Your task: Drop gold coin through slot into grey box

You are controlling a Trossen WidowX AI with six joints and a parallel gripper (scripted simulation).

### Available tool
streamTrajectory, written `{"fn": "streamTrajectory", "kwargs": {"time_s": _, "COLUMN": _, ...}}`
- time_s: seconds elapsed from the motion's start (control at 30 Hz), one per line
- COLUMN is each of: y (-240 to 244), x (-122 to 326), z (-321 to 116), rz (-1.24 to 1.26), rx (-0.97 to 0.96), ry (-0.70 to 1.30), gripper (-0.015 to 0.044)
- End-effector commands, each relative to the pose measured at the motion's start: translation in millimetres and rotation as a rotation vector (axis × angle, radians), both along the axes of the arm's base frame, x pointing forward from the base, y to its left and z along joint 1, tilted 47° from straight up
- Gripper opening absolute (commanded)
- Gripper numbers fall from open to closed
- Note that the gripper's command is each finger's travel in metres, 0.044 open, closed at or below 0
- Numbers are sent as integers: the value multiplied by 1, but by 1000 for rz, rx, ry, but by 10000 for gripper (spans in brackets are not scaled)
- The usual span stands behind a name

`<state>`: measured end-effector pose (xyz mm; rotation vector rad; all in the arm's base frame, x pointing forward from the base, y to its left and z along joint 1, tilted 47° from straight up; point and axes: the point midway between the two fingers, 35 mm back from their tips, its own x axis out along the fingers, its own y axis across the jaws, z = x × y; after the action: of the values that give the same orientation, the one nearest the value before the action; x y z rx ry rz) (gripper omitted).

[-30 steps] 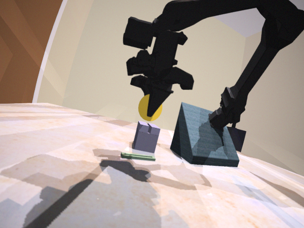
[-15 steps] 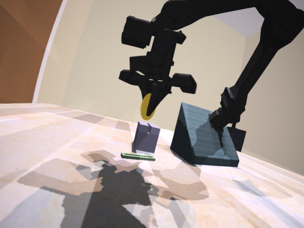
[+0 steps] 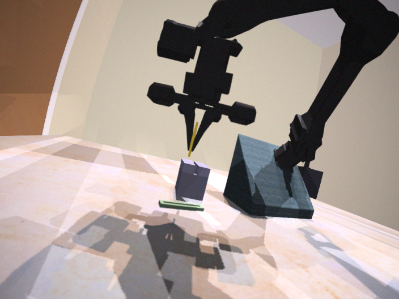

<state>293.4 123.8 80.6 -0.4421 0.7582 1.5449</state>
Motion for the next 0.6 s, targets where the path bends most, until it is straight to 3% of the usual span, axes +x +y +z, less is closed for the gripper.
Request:
{"fn": "streamTrajectory", "kwargs": {"time_s": 0.0, "y": 0, "x": 2, "z": 1, "rz": 85, "rx": 12, "ry": -91, "gripper": 0}}
{"fn": "streamTrajectory", "kwargs": {"time_s": 0.57, "y": -18, "x": 0, "z": -17, "rz": 99, "rx": 8, "ry": -109, "gripper": 0}}
